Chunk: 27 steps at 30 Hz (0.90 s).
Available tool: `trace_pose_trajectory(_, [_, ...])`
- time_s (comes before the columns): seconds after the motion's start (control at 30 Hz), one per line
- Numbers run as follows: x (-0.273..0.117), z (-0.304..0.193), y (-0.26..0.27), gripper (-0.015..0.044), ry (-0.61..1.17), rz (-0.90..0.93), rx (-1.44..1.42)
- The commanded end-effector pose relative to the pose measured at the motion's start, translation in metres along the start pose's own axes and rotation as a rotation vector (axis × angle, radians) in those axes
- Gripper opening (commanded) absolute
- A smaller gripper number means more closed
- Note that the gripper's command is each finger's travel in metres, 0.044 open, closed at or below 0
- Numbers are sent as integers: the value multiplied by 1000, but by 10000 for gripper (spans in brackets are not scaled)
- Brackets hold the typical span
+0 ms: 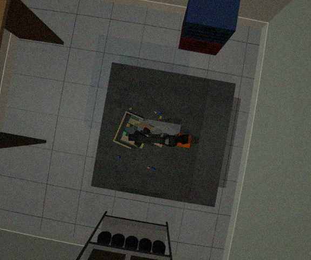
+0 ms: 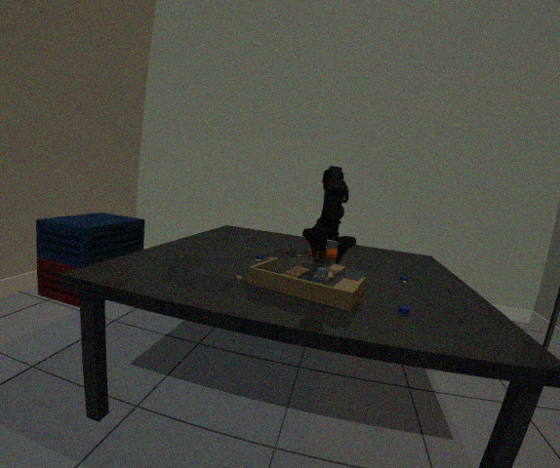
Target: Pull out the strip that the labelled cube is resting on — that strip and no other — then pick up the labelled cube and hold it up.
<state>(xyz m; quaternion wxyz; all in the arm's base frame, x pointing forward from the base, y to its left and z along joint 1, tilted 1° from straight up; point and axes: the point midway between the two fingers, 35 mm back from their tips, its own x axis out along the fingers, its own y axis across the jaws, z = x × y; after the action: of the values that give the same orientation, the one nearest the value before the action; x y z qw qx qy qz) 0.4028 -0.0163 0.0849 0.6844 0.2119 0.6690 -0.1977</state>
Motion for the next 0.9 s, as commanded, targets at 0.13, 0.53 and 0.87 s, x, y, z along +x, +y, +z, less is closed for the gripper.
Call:
trace_pose_trajectory(0.13, [-2,14,4,361,-3,5,-3])
trace_pose_trajectory(0.53, [18,14,5,250,-3,5,-3])
trace_pose_trajectory(0.87, [34,14,4,250,-3,5,-3])
